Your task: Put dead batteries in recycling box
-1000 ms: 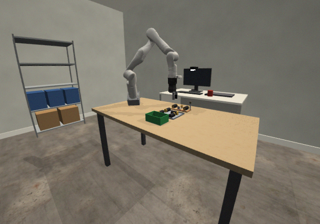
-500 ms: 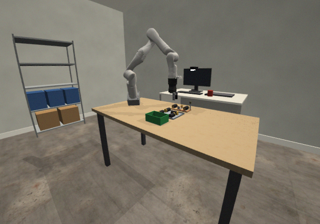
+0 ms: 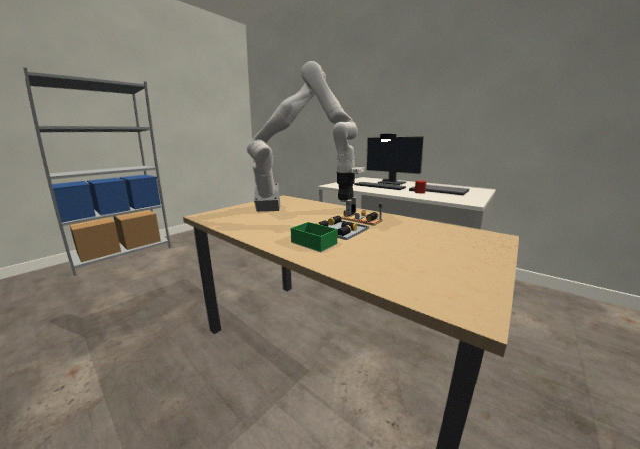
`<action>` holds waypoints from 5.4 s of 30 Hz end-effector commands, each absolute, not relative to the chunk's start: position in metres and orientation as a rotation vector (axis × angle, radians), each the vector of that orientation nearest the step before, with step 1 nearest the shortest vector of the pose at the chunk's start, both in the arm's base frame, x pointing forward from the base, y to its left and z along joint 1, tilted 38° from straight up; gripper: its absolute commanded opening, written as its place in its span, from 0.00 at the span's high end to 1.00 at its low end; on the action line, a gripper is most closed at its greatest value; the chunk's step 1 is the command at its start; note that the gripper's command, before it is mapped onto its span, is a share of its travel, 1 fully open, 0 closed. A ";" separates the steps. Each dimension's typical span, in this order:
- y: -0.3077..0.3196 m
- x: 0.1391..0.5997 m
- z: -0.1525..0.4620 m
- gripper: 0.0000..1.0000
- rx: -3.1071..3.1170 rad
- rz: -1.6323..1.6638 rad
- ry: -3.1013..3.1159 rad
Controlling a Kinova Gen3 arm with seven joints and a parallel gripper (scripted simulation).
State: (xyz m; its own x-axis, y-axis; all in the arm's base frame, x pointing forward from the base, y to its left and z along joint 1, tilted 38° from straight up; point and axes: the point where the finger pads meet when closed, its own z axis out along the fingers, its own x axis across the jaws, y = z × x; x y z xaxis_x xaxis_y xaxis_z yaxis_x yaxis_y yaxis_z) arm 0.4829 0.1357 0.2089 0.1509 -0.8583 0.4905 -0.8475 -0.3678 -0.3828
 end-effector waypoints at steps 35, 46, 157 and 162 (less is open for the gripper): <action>0.118 0.492 0.198 0.10 -2.358 -1.034 1.796; 0.118 0.492 0.199 0.10 -2.358 -1.034 1.796; 0.102 0.513 0.165 0.43 -2.358 -1.034 1.796; 0.109 0.504 0.179 0.43 -2.358 -1.034 1.795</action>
State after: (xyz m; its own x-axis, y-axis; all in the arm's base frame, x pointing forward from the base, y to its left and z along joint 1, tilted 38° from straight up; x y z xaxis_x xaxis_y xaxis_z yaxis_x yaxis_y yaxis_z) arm 0.5074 0.0989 0.1720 0.1180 -0.8601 0.4963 -0.8654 -0.3341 -0.3734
